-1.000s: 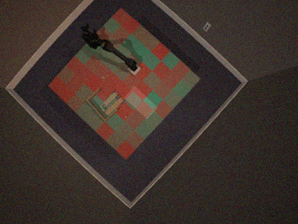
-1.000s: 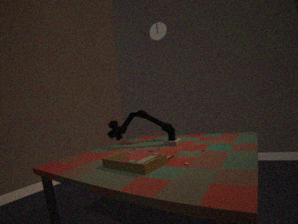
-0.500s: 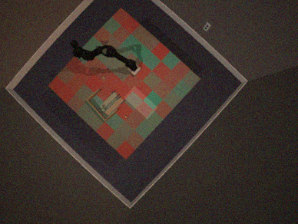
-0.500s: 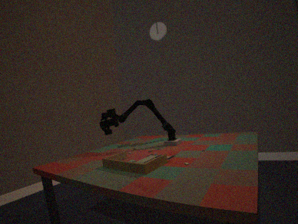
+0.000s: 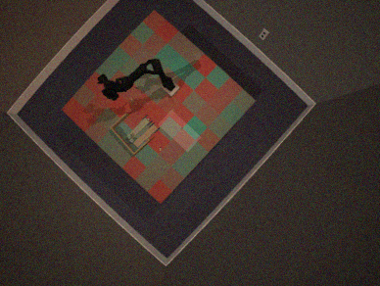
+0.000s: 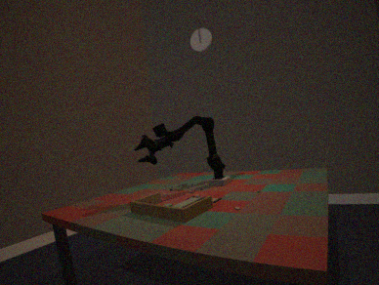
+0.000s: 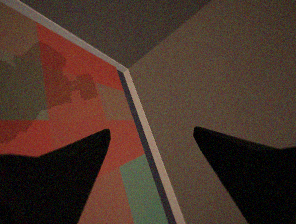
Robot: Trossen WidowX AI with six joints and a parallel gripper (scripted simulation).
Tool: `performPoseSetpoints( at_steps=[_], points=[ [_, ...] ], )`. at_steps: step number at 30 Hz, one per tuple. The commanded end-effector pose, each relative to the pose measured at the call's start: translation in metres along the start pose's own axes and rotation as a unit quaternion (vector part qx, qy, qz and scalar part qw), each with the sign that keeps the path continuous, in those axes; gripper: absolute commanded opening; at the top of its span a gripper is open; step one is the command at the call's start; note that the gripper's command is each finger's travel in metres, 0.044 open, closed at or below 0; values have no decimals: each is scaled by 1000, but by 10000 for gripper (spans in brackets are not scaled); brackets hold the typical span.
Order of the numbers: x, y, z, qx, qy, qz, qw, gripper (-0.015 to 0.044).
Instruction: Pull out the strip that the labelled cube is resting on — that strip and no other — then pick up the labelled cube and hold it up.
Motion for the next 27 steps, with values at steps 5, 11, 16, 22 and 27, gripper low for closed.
performPoseSetpoints(
  at_steps=[5,11,16,22,27],
  points=[
    [-6,64,-104,-207,-40,107,972,400],
    [14,96,-181,-360,-19,172,917,400],
    [41,112,-231,-459,24,206,864,400],
    [42,112,-233,-462,26,207,862,400],
    [42,112,-233,-462,26,207,862,400]
  ],
)
Point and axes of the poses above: the point midway between the two fingers, 35 mm back from their tips, its own z axis out along the fingers, its own y axis across the jaws, x = y × z, the point moved 7 cm from there along -z, back along the fingers, and after that the axes turned 15 degrees about z, right-handed, at the moved point
